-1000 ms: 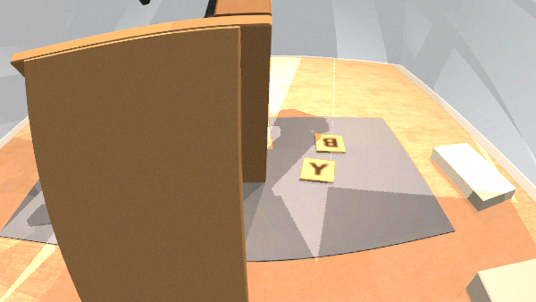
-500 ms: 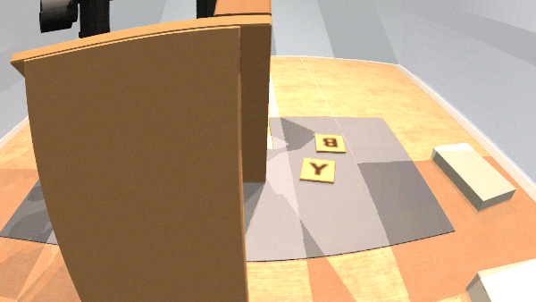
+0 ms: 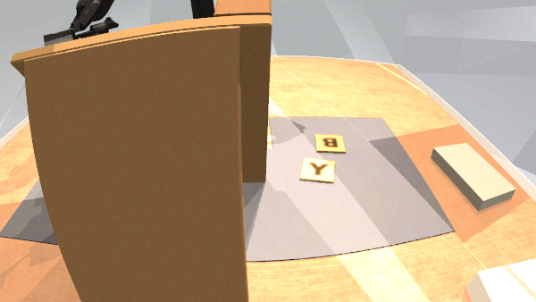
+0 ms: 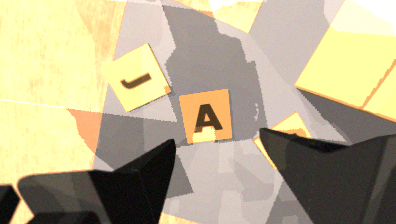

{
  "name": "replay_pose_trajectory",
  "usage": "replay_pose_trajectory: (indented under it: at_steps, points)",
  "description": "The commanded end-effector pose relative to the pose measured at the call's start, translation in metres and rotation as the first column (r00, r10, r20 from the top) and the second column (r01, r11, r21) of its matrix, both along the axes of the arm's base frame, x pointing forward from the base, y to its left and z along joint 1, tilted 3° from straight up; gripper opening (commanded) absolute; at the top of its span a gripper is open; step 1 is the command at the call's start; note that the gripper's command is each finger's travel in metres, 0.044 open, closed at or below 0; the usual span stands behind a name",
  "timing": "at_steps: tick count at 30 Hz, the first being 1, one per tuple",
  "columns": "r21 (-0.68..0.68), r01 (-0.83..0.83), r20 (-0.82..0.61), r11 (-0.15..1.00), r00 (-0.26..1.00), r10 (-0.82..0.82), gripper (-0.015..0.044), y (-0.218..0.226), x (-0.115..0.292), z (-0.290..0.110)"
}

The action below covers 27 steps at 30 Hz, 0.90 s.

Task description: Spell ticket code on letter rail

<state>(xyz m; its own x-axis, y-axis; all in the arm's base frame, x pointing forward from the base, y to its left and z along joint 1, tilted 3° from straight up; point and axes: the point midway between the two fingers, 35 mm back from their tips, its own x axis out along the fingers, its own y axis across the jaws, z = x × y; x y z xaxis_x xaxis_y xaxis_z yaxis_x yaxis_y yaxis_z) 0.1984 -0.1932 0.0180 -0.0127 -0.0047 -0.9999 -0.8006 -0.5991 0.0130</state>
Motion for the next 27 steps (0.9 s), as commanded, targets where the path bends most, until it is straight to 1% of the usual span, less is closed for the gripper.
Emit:
replay_pose_trajectory:
  at_steps: [1, 3, 6, 27]
  points:
    - [0.003, -0.006, -0.016, 1.0, 1.0, 0.006, 0.034, 0.0, -0.003, -0.015]
    - [0.003, -0.006, -0.016, 1.0, 1.0, 0.006, 0.034, -0.001, -0.004, -0.028]
    - [0.003, -0.006, -0.016, 1.0, 1.0, 0.006, 0.034, -0.002, -0.005, -0.035]
    - [0.003, -0.006, -0.016, 1.0, 1.0, 0.006, 0.034, -0.002, -0.006, -0.035]
